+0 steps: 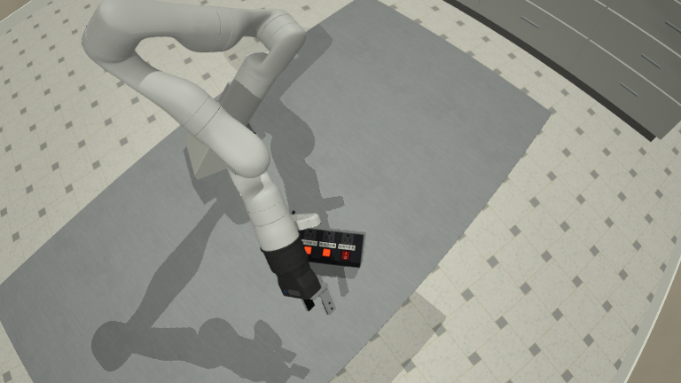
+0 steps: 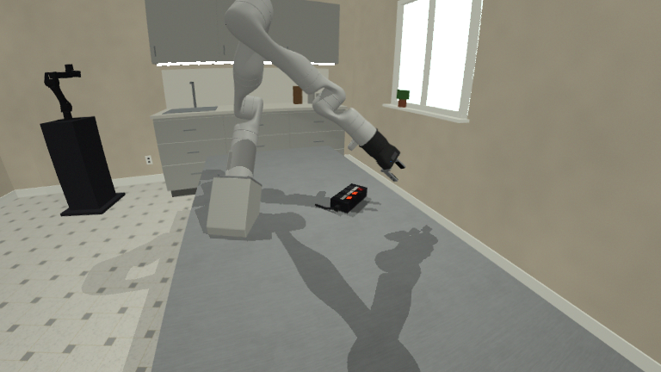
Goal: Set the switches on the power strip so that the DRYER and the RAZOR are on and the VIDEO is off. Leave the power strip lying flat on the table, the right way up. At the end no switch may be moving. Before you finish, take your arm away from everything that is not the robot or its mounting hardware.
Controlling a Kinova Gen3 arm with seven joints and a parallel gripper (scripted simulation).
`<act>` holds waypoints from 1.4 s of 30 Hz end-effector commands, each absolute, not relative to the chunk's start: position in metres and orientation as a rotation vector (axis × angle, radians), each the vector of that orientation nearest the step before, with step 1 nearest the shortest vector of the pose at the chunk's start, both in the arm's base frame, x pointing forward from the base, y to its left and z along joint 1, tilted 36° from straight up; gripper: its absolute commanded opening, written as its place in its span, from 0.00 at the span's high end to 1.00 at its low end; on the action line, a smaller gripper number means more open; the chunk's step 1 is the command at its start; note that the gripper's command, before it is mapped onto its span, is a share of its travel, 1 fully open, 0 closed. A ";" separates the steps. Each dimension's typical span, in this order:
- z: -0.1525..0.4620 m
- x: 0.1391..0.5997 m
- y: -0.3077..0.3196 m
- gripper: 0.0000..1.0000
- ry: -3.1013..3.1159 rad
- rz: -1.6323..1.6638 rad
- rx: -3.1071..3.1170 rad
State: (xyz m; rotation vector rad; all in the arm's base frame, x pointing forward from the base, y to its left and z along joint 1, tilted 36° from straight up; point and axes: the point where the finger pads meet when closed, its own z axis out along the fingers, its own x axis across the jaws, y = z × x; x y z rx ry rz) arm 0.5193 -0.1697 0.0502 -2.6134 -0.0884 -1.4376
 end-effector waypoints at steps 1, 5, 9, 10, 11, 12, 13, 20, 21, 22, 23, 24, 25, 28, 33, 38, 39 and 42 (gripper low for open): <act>0.054 0.517 -0.171 0.00 -0.166 -1.400 -2.640; 0.052 0.508 -0.158 0.00 -0.244 -1.316 -2.635; 0.050 0.503 -0.151 0.00 -0.286 -1.270 -2.632; 0.050 0.501 -0.148 0.00 -0.305 -1.250 -2.629; 0.050 0.499 -0.146 0.00 -0.322 -1.230 -2.627; 0.051 0.497 -0.144 0.00 -0.339 -1.213 -2.624; 0.049 0.495 -0.140 0.00 -0.359 -1.190 -2.621; 0.046 0.480 -0.118 0.00 -0.488 -1.043 -2.594; 0.044 0.477 -0.114 0.00 -0.509 -1.020 -2.588; 0.043 0.475 -0.111 0.00 -0.529 -0.996 -2.582; 0.043 0.473 -0.107 0.00 -0.548 -0.973 -2.576; 0.043 0.470 -0.105 0.00 -0.566 -0.950 -2.571; 0.043 0.470 -0.105 0.00 -0.566 -0.950 -2.571; 0.043 0.466 -0.098 0.00 -0.605 -0.903 -2.558; 0.040 0.452 -0.079 0.00 -0.710 -0.769 -2.516; 0.037 0.439 -0.061 0.00 -0.804 -0.645 -2.469; 0.036 0.437 -0.058 0.00 -0.820 -0.624 -2.460; 0.035 0.434 -0.051 0.00 -0.848 -0.587 -2.442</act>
